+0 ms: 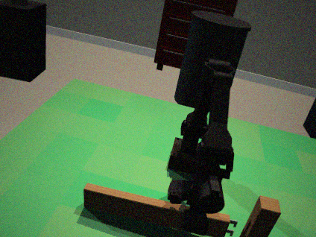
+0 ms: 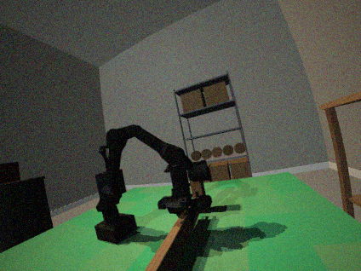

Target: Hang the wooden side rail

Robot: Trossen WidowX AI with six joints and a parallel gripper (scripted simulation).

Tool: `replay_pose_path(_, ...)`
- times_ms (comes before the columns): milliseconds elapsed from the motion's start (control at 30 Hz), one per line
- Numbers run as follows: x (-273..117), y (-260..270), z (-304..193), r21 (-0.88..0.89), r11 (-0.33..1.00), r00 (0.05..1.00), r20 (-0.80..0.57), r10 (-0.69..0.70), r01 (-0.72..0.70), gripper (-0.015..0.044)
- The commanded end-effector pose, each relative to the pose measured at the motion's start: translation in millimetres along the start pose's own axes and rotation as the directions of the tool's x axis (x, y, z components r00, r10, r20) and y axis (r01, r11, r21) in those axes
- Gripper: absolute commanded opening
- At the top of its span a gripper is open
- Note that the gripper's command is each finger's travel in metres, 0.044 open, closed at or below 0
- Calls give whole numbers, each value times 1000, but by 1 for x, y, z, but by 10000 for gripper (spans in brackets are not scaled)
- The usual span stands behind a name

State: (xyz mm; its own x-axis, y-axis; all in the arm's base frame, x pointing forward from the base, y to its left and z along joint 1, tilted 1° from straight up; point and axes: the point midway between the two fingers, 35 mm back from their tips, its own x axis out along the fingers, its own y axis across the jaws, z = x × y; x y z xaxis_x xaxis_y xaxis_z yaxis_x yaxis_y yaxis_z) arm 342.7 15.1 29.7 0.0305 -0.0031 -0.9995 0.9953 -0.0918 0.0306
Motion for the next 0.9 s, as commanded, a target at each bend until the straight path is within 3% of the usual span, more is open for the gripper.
replay_pose_path(0, -6, 3, 0, 5, 1000, 1000, 0, 15, -15, 0)
replay_pose_path(867, -10, 3, 0, 5, 1000, 1000, 0, 15, -15, 0)
